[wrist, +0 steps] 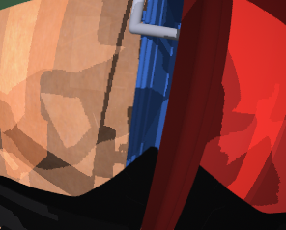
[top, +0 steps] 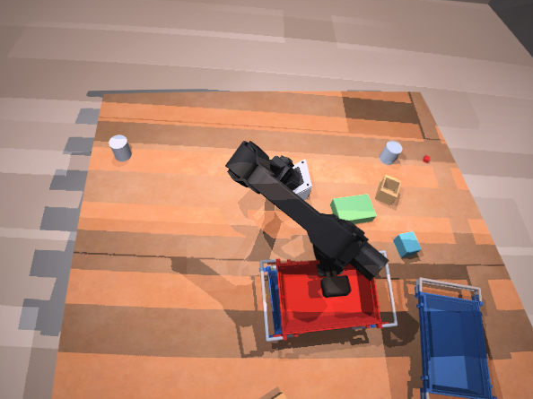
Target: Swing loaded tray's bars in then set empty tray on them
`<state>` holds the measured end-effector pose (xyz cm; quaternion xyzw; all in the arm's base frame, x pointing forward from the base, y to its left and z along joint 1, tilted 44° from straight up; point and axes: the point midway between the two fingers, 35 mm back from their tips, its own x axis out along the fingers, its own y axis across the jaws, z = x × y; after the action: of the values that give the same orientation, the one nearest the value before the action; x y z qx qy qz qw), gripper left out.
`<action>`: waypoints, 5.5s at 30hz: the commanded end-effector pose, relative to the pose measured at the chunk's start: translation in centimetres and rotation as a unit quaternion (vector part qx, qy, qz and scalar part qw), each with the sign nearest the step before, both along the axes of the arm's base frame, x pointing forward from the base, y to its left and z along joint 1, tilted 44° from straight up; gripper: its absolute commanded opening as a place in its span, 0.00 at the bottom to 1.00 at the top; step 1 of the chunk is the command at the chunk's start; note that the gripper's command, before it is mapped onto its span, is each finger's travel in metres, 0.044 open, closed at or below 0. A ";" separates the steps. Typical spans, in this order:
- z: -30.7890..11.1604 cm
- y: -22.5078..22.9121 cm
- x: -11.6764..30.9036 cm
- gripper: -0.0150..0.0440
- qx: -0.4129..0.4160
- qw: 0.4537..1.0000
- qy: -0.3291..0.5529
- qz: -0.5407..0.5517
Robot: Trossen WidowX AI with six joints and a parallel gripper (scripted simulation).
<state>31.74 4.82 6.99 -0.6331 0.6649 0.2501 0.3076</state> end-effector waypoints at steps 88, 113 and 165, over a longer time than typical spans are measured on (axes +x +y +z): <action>-1.0 -2.0 -1.1 0.25 -0.002 1.000 0.011 -0.011; -1.0 -2.0 -1.1 0.25 -0.002 1.000 0.011 -0.011; -1.4 -2.7 -1.4 0.25 -0.003 1.000 0.011 -0.011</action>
<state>30.91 3.02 5.99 -0.6349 0.6631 0.2496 0.3081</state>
